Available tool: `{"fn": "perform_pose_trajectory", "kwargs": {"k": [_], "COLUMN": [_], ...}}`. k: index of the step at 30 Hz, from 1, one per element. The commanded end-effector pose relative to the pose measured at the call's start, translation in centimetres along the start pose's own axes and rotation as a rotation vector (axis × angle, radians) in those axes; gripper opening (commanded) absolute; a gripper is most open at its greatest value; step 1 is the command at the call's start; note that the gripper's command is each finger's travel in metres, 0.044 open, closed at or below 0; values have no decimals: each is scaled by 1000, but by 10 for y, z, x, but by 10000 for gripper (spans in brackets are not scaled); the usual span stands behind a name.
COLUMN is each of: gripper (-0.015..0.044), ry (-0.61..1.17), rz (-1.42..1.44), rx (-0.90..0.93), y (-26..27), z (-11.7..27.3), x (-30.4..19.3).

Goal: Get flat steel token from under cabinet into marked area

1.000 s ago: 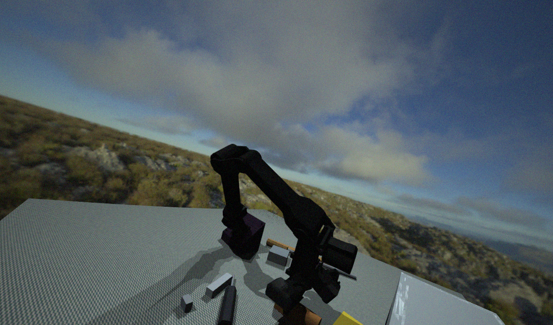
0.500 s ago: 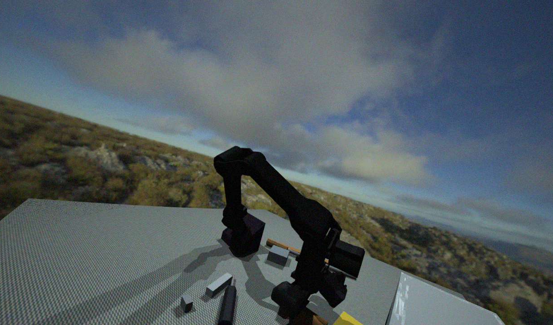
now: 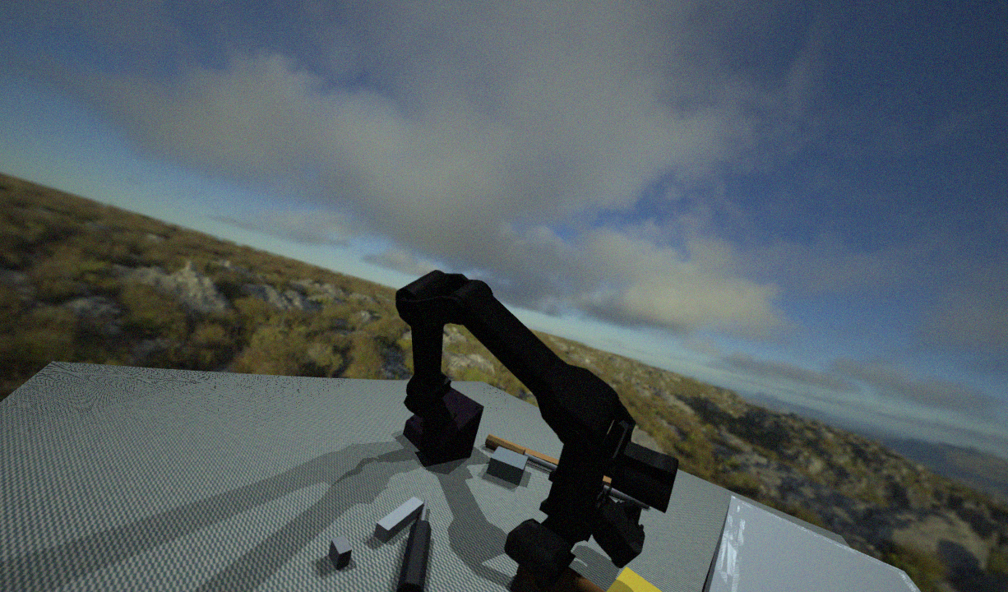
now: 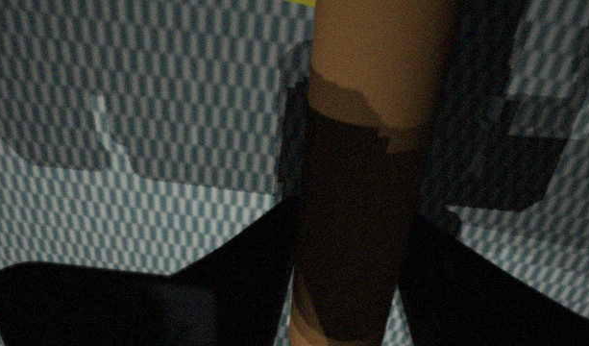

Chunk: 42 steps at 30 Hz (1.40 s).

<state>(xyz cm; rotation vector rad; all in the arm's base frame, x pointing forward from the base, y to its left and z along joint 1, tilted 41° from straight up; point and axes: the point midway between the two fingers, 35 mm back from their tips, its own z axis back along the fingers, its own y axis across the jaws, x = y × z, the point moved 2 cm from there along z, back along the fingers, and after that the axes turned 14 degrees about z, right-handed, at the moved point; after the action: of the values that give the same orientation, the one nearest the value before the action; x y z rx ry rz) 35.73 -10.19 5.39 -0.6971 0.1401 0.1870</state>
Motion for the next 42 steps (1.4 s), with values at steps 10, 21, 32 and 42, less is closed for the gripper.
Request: {"fn": "perform_pose_trajectory", "kwargs": {"k": [10, 21, 32, 42], "gripper": [0, 0, 0, 0], "ry": [-3, -4, -4, -5], "rz": [-8, -9, -9, -9], "rx": [-1, -2, -2, -2], "y": [-4, -6, -8, -11], "z": [1, 1, 1, 1], "x": [14, 24, 33, 41]}}
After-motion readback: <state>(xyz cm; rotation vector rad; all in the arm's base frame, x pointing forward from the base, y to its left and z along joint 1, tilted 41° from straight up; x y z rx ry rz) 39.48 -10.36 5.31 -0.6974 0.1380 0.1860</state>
